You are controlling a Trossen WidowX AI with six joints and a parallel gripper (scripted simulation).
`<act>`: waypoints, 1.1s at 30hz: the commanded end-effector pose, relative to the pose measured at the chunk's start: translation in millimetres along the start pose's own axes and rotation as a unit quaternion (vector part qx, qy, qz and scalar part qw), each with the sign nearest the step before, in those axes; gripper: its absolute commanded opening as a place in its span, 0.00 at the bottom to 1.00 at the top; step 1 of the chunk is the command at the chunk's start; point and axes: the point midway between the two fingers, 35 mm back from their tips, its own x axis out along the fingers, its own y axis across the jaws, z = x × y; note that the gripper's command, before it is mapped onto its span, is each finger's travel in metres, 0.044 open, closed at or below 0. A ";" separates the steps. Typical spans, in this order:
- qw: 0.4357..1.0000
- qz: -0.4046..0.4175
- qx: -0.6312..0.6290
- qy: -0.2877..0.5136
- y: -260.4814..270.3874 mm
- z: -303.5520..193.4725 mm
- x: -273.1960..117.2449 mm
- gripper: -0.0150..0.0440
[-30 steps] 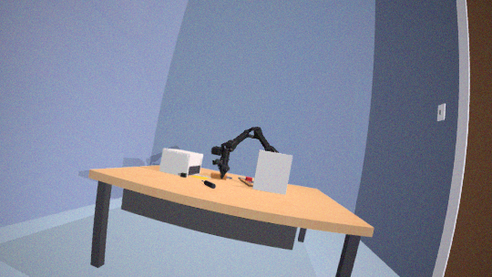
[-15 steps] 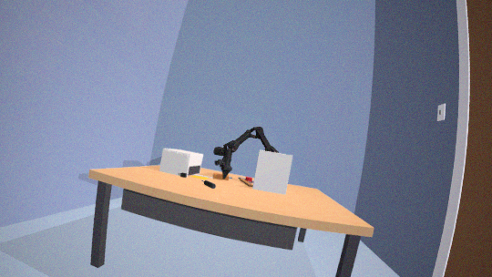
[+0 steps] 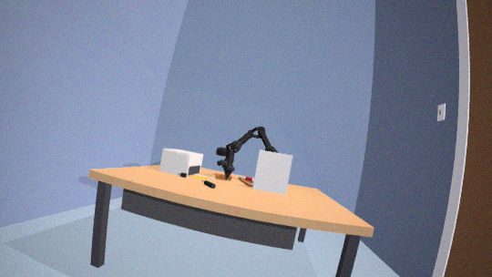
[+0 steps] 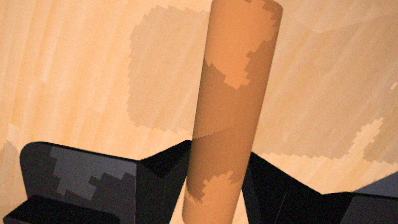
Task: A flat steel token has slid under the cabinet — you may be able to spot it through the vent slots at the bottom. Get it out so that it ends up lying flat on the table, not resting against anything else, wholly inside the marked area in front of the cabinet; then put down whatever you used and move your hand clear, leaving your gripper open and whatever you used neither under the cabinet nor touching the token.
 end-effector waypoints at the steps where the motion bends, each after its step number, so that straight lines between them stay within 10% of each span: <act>1: 1.000 0.003 -0.002 0.001 0.8 -7.2 1.1 0.25; 33: 1.000 0.003 -0.002 0.001 -3.3 -48.7 1.3 0.25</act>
